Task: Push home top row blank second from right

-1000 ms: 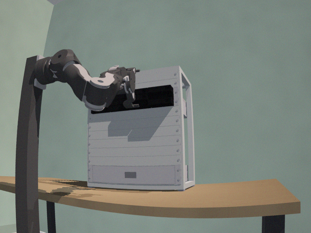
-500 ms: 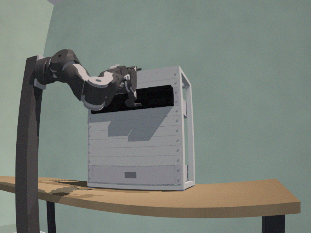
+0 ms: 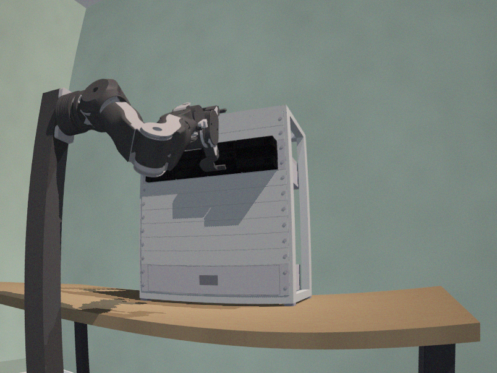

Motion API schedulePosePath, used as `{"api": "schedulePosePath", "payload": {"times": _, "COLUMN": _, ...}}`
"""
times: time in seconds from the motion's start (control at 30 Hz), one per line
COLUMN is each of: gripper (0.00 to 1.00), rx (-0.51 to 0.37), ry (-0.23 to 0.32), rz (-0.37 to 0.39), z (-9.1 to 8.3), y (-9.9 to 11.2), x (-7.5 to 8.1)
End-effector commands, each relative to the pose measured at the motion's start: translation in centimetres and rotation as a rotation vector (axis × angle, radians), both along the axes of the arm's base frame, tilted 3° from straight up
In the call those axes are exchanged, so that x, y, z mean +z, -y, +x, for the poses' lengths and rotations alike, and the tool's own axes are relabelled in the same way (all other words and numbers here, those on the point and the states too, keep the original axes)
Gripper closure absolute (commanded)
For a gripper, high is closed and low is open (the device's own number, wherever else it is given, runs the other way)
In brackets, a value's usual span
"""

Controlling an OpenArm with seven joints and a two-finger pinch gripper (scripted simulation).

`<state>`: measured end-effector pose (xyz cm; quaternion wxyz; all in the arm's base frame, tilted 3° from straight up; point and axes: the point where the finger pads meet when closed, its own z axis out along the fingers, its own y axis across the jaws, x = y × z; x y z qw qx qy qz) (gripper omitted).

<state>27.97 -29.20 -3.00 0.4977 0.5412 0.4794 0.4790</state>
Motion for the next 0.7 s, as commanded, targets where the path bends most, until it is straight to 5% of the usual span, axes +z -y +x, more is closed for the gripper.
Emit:
{"api": "schedulePosePath", "payload": {"times": 0.0, "gripper": 0.00, "rx": -0.001, "ry": 0.004, "rz": -0.003, "z": -0.1, "y": 0.1, "x": 0.2}}
{"api": "schedulePosePath", "payload": {"times": 0.4, "gripper": 0.00, "rx": -0.001, "ry": 0.005, "rz": -0.004, "z": -0.1, "y": 0.0, "x": 0.3}}
{"api": "schedulePosePath", "payload": {"times": 0.57, "gripper": 0.00, "rx": -0.003, "ry": 0.008, "rz": -0.005, "z": -0.3, "y": 0.1, "x": 1.7}}
{"api": "schedulePosePath", "payload": {"times": 0.67, "gripper": 0.00, "rx": -0.008, "ry": 0.008, "rz": -0.003, "z": -0.6, "y": 0.2, "x": 4.0}}
